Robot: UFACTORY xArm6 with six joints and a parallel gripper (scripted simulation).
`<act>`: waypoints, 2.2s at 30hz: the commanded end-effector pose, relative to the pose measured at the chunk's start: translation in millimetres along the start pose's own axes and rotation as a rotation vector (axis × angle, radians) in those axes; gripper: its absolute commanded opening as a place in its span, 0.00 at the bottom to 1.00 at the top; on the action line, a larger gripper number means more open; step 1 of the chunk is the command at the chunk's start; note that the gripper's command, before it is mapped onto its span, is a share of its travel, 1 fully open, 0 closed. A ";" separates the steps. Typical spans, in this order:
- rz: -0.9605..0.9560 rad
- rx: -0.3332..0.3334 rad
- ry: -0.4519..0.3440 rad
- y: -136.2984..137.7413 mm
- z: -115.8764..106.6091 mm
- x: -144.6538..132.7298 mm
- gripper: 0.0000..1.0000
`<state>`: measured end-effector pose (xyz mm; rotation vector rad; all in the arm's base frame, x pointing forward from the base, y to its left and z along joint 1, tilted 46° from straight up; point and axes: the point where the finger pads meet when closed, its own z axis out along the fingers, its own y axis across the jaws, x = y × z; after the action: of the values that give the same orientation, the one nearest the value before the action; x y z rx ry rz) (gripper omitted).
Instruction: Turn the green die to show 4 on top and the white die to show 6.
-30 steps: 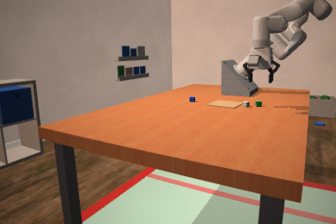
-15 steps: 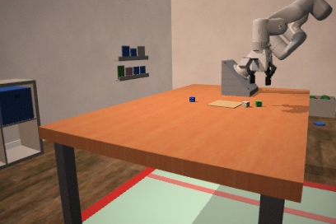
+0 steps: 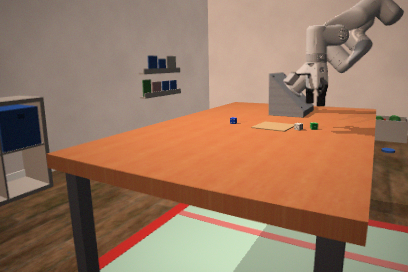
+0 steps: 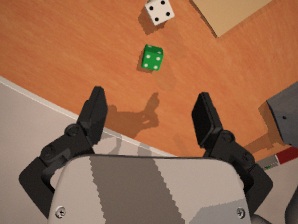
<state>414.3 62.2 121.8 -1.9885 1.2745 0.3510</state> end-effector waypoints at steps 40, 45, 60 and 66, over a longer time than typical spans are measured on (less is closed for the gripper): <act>0.126 -0.006 0.007 0.5 1.9 0.2 0.42; 0.126 -0.006 0.007 0.5 2.3 0.2 0.42; 0.126 -0.006 0.007 0.5 12.2 0.3 0.42; 0.126 -0.006 0.007 0.5 20.8 0.3 0.42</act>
<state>415.3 73.1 110.3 -1.9213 1.4090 0.4134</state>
